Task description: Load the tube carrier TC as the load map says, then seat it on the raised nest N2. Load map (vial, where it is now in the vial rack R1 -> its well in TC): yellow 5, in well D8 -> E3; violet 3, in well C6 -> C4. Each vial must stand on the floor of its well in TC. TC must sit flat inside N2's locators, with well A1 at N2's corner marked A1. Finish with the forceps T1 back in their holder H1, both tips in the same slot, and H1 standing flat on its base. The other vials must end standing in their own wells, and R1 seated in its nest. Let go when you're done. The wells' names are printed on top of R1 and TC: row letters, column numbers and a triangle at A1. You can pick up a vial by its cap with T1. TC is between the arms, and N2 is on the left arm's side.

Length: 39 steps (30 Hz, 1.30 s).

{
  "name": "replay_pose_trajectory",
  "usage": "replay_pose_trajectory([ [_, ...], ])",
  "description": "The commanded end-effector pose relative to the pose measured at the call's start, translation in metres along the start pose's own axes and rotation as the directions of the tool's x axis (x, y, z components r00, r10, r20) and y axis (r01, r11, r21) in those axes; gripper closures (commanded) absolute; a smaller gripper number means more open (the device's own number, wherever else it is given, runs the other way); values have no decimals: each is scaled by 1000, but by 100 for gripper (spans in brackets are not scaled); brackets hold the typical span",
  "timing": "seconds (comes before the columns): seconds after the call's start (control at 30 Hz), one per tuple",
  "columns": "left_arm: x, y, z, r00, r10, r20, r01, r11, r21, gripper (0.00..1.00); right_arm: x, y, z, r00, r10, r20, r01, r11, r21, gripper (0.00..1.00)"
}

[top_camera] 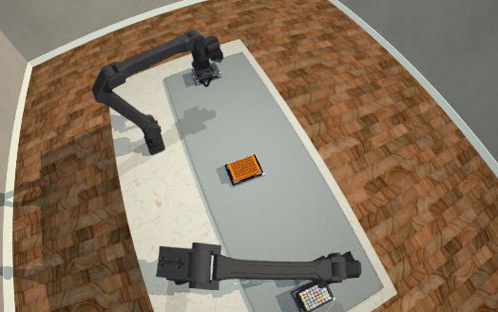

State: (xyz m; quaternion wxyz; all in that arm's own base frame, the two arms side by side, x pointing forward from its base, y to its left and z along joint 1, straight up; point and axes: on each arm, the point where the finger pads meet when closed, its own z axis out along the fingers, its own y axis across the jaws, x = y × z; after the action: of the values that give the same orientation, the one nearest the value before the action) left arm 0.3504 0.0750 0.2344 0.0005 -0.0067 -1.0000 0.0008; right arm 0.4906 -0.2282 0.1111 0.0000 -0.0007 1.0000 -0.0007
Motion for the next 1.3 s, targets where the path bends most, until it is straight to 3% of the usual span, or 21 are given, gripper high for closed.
replay_pose_trajectory([
  [0.0,-9,2,-14,999,1,36,-1,1000,-10,0,-6,5,14,1000,-3,-1,3,1000,-3,76],
  [0.3,-9,2,-14,999,1,36,-1,1000,-10,0,-5,6,29,1000,-3,-1,3,1000,-3,76],
  [0.37,-9,2,-14,999,1,36,-1,1000,-10,0,-5,6,29,1000,-3,-1,3,1000,-3,76],
  [0.4,-9,2,-14,999,1,36,-1,1000,-10,0,-11,3,16,1000,-3,30,3,1000,10,76],
  [0.5,-9,2,-14,999,1,36,-1,1000,-10,0,-5,6,35,1000,-3,-1,3,1000,-3,76],
  [0.63,-9,2,-14,999,1,36,-1,1000,-10,0,-5,6,39,1000,-3,-1,3,1000,-3,76],
  [0.77,-9,2,-14,999,1,36,-1,1000,-10,0,-11,3,22,999,-3,33,3,1000,12,76],
  [1.27,-9,2,-14,999,1,36,-1,1000,-10,0,-10,4,11,999,-3,41,3,1000,16,76],
])
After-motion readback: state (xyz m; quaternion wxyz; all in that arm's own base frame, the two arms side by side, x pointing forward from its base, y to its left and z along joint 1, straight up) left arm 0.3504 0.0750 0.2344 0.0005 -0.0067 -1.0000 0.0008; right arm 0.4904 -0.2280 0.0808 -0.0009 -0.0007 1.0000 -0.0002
